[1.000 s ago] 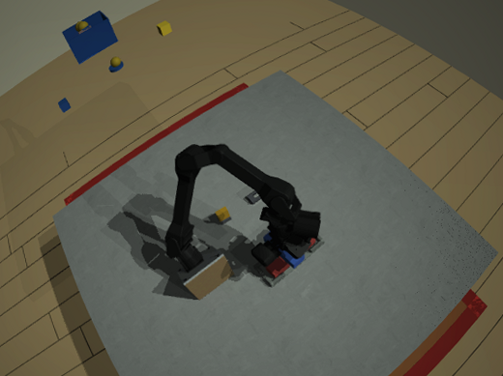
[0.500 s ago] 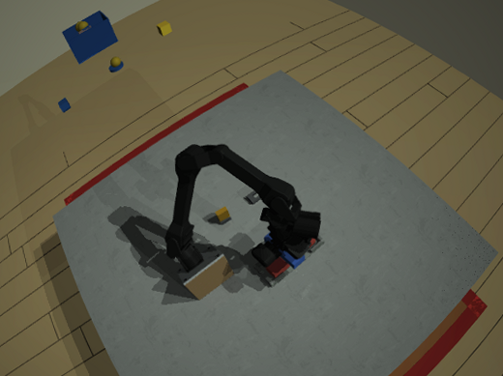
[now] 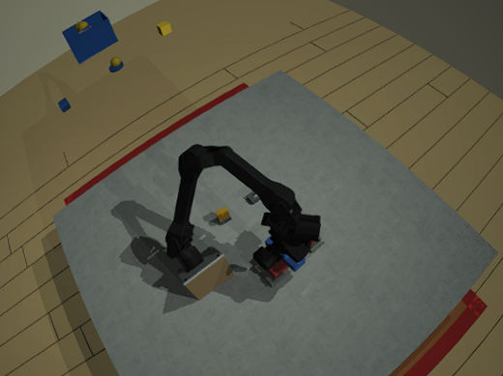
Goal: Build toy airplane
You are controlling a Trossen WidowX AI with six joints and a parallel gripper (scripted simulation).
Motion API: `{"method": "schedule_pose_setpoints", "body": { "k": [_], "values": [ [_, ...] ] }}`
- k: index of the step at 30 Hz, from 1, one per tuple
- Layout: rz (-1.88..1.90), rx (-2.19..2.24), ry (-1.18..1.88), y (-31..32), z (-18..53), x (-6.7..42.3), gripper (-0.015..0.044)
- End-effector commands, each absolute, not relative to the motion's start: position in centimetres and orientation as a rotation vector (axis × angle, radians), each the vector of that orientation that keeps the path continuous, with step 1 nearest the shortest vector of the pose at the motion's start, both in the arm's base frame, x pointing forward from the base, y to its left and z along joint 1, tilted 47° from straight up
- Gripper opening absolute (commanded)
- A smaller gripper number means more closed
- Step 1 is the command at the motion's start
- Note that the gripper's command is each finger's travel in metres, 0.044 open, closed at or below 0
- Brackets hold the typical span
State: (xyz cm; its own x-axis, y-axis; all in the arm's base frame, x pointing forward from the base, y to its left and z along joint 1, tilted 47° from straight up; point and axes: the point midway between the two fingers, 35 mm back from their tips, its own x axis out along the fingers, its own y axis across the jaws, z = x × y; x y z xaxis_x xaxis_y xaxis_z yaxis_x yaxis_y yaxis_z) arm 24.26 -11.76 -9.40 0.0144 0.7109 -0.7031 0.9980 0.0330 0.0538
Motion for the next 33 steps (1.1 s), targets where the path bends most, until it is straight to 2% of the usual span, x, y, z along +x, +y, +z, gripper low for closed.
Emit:
{"method": "schedule_pose_setpoints", "body": {
  "k": [1, 12, 13, 17, 22, 33],
  "values": [
    [-0.66, 1.741, 1.758, -11.04, -9.95, 24.16, 0.0197],
    [-0.66, 1.741, 1.759, -10.41, -10.53, 24.13, 0.0197],
    [-0.657, 1.734, 1.758, -10.6, -10.43, 24.16, 0.021],
    [-0.657, 1.734, 1.758, -10.6, -10.43, 24.16, 0.0183],
    [-0.657, 1.734, 1.758, -10.6, -10.43, 24.16, 0.0052],
    [-0.657, 1.734, 1.758, -10.6, -10.43, 24.16, 0.0341]
  ]
}}
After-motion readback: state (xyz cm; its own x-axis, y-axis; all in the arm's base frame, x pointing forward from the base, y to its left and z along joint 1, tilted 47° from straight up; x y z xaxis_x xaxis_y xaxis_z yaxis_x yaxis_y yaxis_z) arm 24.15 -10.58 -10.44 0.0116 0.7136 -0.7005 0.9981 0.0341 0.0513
